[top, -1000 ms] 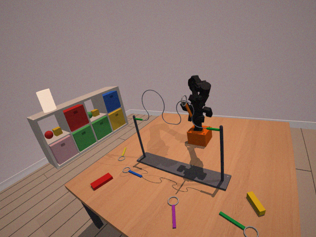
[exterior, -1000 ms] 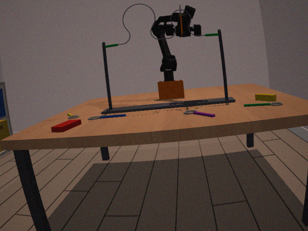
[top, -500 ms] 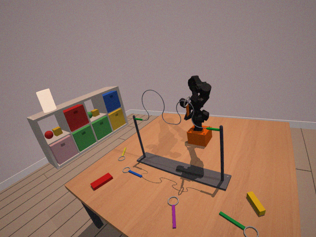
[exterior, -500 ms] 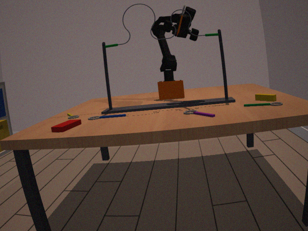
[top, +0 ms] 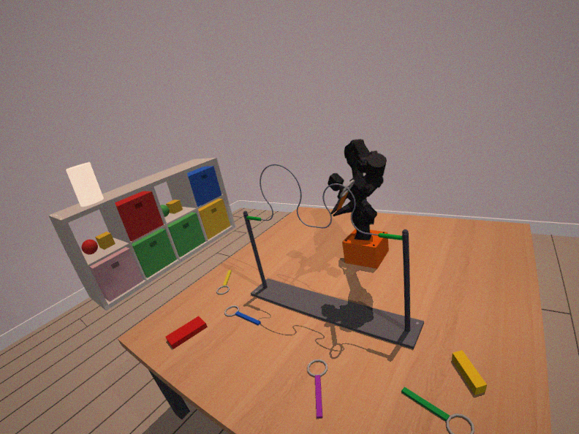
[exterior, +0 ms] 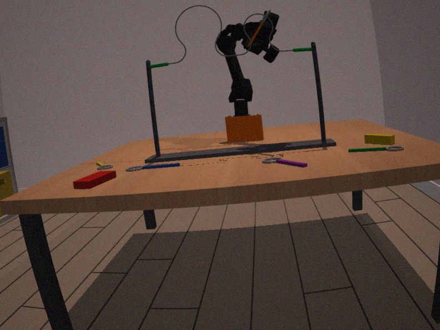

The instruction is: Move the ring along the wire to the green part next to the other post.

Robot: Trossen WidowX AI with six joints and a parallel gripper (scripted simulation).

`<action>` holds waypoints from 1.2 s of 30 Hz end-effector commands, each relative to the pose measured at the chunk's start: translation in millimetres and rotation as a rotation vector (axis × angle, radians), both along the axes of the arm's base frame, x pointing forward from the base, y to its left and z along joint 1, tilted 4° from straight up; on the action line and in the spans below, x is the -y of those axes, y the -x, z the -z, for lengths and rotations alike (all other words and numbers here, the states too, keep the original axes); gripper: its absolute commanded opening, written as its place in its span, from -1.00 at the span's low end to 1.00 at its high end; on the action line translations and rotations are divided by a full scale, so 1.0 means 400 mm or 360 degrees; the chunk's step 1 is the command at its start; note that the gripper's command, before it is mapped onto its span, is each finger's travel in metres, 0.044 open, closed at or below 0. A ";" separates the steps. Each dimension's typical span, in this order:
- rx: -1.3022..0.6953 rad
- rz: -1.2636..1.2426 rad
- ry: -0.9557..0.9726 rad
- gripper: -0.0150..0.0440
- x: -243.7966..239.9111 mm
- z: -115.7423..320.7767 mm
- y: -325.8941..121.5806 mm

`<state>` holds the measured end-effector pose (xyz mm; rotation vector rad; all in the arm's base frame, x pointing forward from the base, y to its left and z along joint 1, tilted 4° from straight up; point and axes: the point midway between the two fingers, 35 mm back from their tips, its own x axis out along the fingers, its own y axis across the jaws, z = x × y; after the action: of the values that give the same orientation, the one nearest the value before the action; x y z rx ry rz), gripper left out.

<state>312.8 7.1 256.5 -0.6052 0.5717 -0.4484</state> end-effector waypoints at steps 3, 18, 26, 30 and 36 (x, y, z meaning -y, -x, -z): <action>-0.0032 -0.0003 0.0204 -1.00 0.019 -0.015 0.004; -0.0105 -0.0042 0.0647 -1.00 0.052 -0.051 0.005; -0.0081 -0.0142 0.0878 -1.00 0.077 -0.067 -0.013; -0.0104 -0.0156 0.1004 -1.00 0.083 -0.081 -0.013; -0.0147 -0.0171 0.1194 -1.00 0.089 -0.103 -0.013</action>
<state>318.0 -26.9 292.1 -1.3060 0.4568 -0.5241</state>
